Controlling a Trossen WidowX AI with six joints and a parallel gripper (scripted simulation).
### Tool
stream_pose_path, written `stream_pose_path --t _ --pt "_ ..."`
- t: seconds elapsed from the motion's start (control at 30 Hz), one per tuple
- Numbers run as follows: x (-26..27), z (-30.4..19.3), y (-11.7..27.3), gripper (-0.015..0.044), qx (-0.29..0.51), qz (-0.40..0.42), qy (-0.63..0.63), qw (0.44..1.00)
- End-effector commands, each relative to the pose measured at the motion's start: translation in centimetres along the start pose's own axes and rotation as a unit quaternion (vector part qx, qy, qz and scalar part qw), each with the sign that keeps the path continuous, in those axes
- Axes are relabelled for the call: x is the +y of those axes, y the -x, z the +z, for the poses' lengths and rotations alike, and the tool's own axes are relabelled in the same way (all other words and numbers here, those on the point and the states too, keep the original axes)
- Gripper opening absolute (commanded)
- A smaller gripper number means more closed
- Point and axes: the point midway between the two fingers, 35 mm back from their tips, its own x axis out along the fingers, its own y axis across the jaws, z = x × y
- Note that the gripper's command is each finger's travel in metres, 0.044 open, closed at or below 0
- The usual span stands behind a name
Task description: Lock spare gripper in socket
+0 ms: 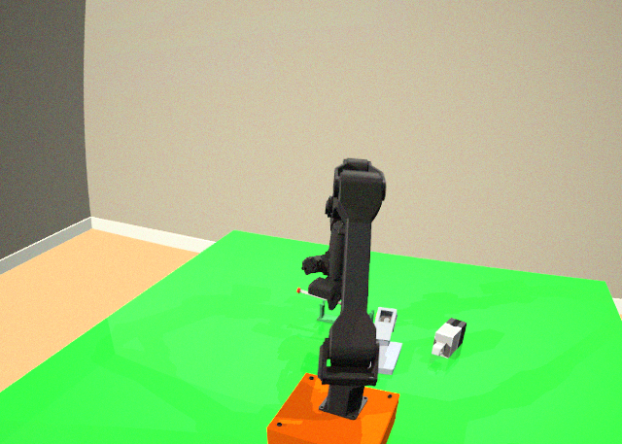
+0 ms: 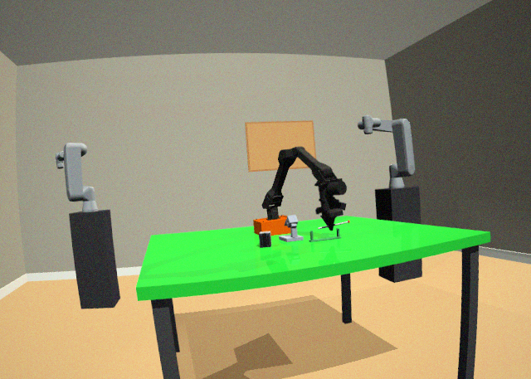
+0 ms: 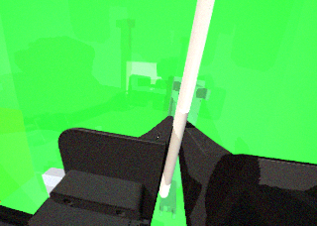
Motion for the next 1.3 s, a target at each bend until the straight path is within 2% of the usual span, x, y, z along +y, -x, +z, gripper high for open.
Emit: stream_pose_path --t 0.0,0.37,0.97,1.27 --pt "-0.1 0.1 0.9 0.0000 -0.001 -0.002 0.000 1.000" --pt "0.2 -0.1 0.7 0.0000 0.002 0.004 0.000 1.000" --pt "-0.8 -5.3 2.7 0.0000 0.004 0.003 0.005 1.000" --pt "-0.9 -5.6 1.9 0.0000 0.004 0.004 0.005 1.000"
